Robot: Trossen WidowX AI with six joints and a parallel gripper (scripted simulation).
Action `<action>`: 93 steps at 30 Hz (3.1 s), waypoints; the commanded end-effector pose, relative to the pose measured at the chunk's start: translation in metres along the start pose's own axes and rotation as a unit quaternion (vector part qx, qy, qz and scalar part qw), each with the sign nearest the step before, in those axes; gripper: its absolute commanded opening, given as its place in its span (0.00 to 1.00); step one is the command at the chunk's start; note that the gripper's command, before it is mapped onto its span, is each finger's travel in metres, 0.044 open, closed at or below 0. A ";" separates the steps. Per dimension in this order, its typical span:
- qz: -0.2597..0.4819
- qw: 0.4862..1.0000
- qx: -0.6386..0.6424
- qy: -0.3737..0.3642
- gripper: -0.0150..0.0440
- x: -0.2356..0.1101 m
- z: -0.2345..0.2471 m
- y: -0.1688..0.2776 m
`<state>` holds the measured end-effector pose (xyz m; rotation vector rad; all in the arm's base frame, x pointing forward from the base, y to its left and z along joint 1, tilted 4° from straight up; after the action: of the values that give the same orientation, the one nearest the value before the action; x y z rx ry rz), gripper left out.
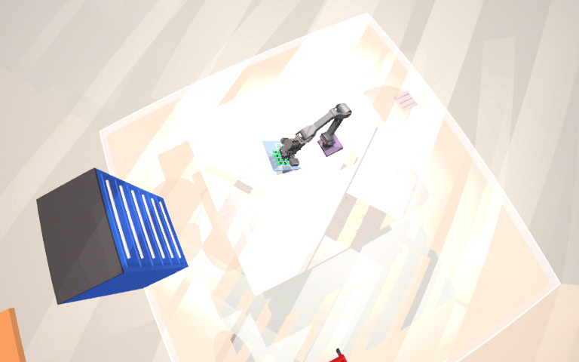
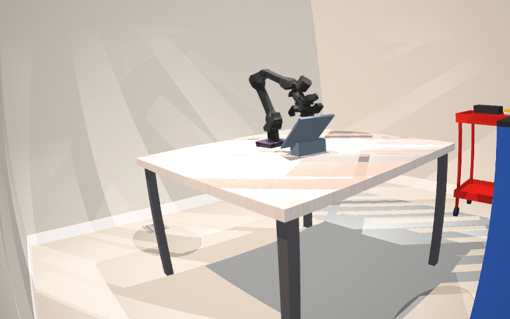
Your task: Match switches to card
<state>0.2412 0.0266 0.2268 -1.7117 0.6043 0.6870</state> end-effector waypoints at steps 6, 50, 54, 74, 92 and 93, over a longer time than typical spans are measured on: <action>0.000 1.000 -0.002 -0.002 0.25 0.001 0.000 0.000; -0.008 1.000 -0.001 0.001 0.25 -0.040 0.001 0.001; -0.011 1.000 -0.002 0.001 0.25 -0.058 0.001 0.005; -0.024 1.000 -0.003 0.005 0.25 -0.022 -0.022 0.031; -0.025 1.000 -0.003 0.005 0.25 0.001 -0.022 0.031; -0.025 1.000 -0.003 0.005 0.25 0.001 -0.022 0.031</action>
<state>0.2223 -0.0016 0.2119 -1.7294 0.5668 0.6391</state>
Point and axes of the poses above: the point midway between the two fingers, 35 mm back from their tips, its own x axis out along the fingers, its own z axis across the jaws, y = z × x, the point moved 9 cm from there along -x, back along the fingers, and after that the axes turned 13 degrees about -x, right-handed, at the moved point
